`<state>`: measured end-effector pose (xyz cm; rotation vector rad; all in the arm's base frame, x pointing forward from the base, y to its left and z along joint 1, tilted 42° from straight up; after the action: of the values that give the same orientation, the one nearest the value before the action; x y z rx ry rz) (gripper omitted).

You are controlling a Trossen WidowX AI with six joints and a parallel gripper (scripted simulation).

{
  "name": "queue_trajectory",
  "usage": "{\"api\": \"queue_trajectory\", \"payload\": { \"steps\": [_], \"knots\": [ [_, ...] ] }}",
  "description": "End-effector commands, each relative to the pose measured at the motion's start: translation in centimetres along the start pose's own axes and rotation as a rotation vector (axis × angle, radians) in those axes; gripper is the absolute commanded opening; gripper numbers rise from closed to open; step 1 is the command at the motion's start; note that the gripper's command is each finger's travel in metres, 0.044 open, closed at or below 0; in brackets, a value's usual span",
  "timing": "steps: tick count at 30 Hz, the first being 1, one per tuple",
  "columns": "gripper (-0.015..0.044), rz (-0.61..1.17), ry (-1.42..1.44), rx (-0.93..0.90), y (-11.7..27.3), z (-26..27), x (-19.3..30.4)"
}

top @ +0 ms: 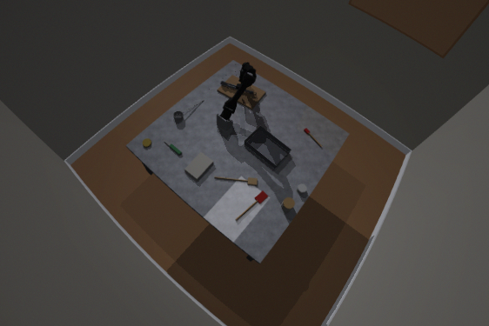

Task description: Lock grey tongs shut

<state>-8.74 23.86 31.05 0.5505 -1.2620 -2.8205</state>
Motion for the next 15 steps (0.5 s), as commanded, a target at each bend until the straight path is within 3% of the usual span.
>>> {"api": "queue_trajectory", "payload": {
  "steps": [1,7,15],
  "knots": [
    [0.0440,0.001,0.001,0.004,0.2,0.0,-0.7],
    [0.0440,-0.005,0.018,0.022,2.6,-0.6,-6.0],
    [0.0440,-0.002,0.017,0.016,9.1,-3.7,-12.7]
  ]
}}
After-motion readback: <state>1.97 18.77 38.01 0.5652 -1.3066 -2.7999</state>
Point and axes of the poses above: the point midway between the two fingers, 35 mm back from their tips, its own y axis back along the fingers, its own z axis across the jaws, x = y × z, the point moved 10 cm from there along y, back along the fingers, and after that the axes turned 6 degrees about y, right-handed, at the moved point
